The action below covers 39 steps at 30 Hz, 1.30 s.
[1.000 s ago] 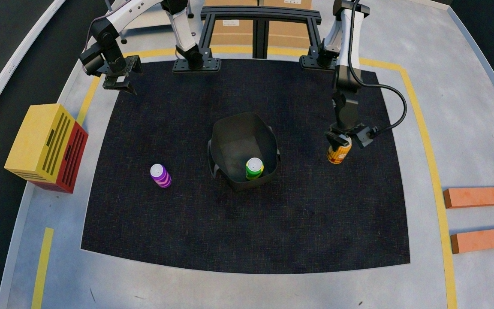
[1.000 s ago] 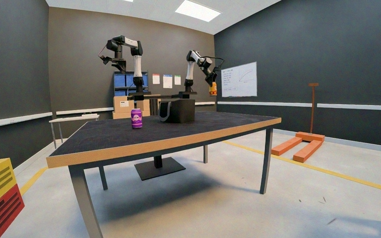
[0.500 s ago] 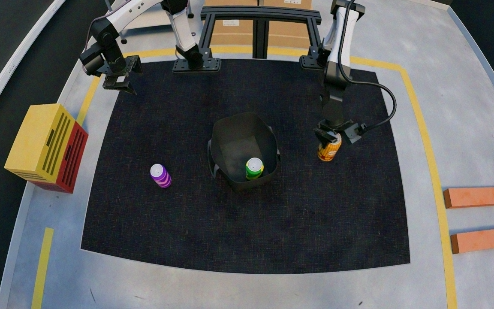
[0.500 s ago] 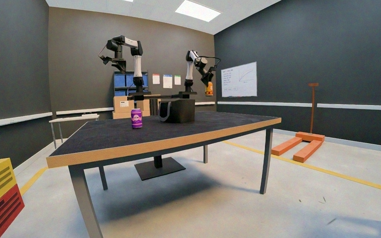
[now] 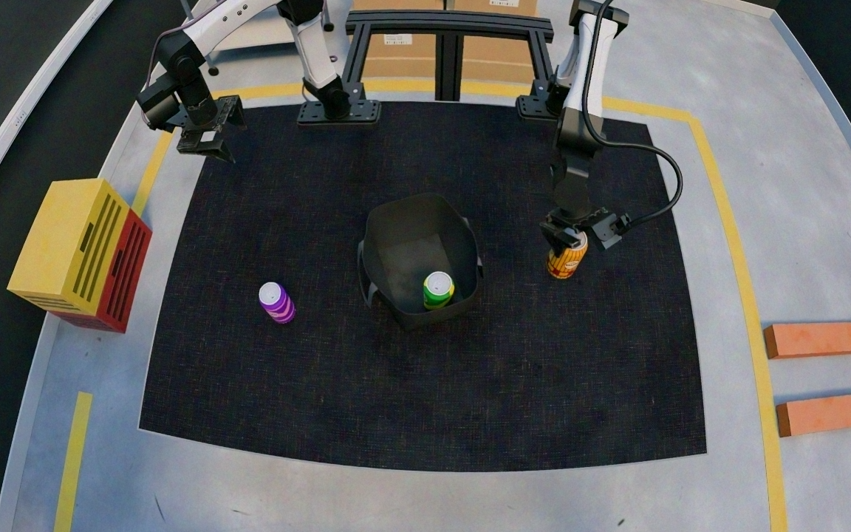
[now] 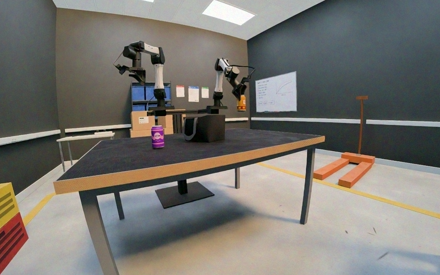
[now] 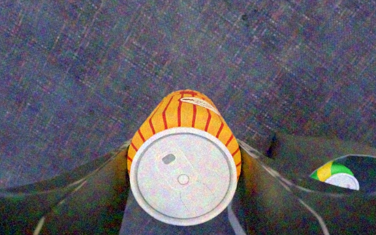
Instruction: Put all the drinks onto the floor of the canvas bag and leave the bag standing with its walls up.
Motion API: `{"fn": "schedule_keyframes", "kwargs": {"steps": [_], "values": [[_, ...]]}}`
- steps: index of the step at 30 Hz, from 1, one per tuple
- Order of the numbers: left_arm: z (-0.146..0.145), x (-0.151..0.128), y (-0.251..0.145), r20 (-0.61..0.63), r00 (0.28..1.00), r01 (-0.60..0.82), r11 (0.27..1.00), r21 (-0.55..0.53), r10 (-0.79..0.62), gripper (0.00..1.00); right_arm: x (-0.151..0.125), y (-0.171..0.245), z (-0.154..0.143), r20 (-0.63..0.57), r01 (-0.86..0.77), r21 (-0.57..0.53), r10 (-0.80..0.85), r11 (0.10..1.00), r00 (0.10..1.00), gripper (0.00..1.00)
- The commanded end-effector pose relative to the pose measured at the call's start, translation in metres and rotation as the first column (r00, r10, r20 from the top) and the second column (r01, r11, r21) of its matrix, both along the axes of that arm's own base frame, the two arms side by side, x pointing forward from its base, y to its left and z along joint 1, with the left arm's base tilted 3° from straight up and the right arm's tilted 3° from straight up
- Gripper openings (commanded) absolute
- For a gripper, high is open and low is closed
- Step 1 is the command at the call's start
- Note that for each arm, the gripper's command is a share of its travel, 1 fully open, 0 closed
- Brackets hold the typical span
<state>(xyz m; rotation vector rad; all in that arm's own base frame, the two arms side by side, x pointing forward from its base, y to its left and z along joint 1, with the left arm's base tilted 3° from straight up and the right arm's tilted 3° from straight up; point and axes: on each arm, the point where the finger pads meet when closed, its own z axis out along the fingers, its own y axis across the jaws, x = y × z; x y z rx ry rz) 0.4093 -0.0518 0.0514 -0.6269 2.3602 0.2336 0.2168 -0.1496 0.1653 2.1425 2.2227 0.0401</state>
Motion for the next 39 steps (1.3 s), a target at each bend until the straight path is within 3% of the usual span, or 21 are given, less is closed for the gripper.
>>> {"fn": "schedule_keyframes", "kwargs": {"steps": [1, 4, 6, 9, 10, 12, 14, 17, 19, 21, 23, 29, 31, 35, 39], "values": [[0.043, 0.029, -0.004, 0.14, 0.99, -0.011, 1.0, -0.017, 0.013, 0.74, 0.006, -0.007, 0.013, 0.048, 0.01, -0.055, -0.008, 0.998, 0.999, 1.0], [0.016, 0.02, -0.019, 0.078, 0.997, -0.025, 1.0, -0.008, 0.026, 0.74, 0.006, -0.007, 0.013, 0.048, 0.01, -0.055, -0.008, 0.998, 0.999, 1.0], [0.031, 0.016, -0.027, 0.102, 0.995, -0.021, 1.0, -0.019, 0.023, 0.74, 0.006, -0.007, 0.013, 0.048, 0.01, -0.055, -0.008, 0.998, 0.999, 1.0], [0.014, 0.016, -0.036, 0.077, 0.997, -0.023, 1.0, -0.011, 0.024, 0.74, 0.006, -0.007, 0.013, 0.048, 0.01, -0.055, -0.008, 0.998, 0.999, 1.0], [0.031, 0.021, -0.037, 0.12, 0.993, -0.003, 1.0, -0.024, 0.006, 0.74, 0.006, -0.007, 0.013, 0.048, 0.01, -0.055, -0.008, 0.998, 0.999, 1.0], [0.031, 0.021, -0.037, 0.12, 0.993, -0.003, 1.0, -0.024, 0.006, 0.74, 0.006, -0.007, 0.013, 0.048, 0.01, -0.055, -0.008, 0.998, 0.999, 1.0], [0.011, 0.012, -0.042, 0.061, 0.998, -0.028, 1.0, -0.003, 0.028, 0.74, 0.006, -0.007, 0.013, 0.048, 0.01, -0.055, -0.008, 0.998, 0.999, 1.0], [0.028, 0.011, -0.053, 0.1, 0.995, -0.023, 0.999, -0.024, 0.025, 0.74, 0.006, -0.007, 0.013, 0.048, 0.01, -0.055, -0.008, 0.998, 0.999, 1.0], [0.011, 0.011, -0.06, 0.073, 0.997, -0.022, 1.0, -0.012, 0.023, 0.74, 0.006, -0.007, 0.013, 0.048, 0.01, -0.055, -0.008, 0.998, 0.999, 1.0], [0.024, 0.01, -0.068, 0.097, 0.995, -0.019, 0.999, -0.027, 0.022, 0.74, 0.006, -0.007, 0.013, 0.048, 0.01, -0.055, -0.008, 0.998, 0.999, 1.0], [0.011, 0.007, -0.072, 0.072, 0.997, -0.022, 1.0, -0.014, 0.022, 0.74, 0.006, -0.007, 0.013, 0.048, 0.01, -0.055, -0.008, 0.998, 0.999, 1.0], [0.031, 0.011, -0.083, 0.12, 0.993, -0.004, 0.999, -0.037, 0.008, 0.74, 0.006, -0.007, 0.013, 0.048, 0.01, -0.055, -0.008, 0.998, 0.999, 1.0], [0.01, 0.002, -0.088, 0.067, 0.997, -0.026, 1.0, -0.012, 0.026, 0.74, 0.006, -0.007, 0.013, 0.048, 0.01, -0.055, -0.008, 0.998, 0.999, 1.0], [0.044, 0.01, -0.097, 0.154, 0.988, -0.003, 0.998, -0.063, 0.013, 0.74, 0.006, -0.007, 0.013, 0.048, 0.01, -0.055, -0.008, 0.998, 0.999, 1.0], [0.045, 0.014, -0.087, 0.155, 0.988, -0.019, 0.998, -0.061, 0.028, 0.74, 0.006, -0.007, 0.013, 0.048, 0.01, -0.055, -0.008, 0.998, 0.999, 1.0]]}}
